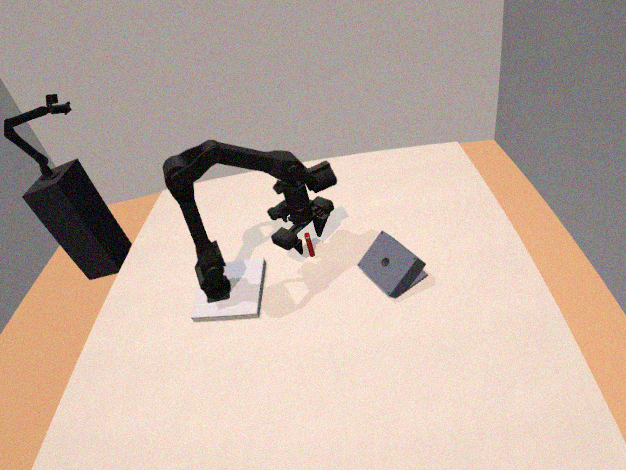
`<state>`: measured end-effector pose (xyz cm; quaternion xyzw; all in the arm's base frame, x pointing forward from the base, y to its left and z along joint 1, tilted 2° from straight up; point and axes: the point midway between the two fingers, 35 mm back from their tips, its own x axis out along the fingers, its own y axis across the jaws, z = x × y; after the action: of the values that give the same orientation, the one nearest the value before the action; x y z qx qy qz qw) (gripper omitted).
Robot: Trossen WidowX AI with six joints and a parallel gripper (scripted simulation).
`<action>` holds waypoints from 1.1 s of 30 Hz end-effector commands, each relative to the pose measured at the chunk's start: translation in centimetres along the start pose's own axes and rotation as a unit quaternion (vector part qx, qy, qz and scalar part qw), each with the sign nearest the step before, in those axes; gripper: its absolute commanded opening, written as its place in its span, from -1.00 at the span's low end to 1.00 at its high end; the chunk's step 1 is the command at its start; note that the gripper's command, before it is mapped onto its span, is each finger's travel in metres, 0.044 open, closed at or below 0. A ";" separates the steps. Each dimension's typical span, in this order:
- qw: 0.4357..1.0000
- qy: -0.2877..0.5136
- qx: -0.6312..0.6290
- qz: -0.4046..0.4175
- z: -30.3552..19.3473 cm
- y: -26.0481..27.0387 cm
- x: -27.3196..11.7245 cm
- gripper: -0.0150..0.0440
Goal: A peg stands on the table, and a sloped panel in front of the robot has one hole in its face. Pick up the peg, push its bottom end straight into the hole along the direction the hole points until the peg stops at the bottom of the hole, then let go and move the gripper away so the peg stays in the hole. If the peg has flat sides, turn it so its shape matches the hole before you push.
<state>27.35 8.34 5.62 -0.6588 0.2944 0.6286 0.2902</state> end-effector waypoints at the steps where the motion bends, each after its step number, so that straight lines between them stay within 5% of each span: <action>1: 1.000 0.000 0.000 0.000 0.0 0.0 0.0 0.47; 10: 1.000 0.000 0.000 0.000 0.0 0.0 0.0 -0.33; 17: 1.000 0.000 0.000 0.000 0.0 0.0 0.0 -0.49; 33: 1.000 -0.002 -0.001 0.001 -0.2 -0.4 -5.0 -0.49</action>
<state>27.53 8.44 9.57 -0.6581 0.2948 0.6298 0.2886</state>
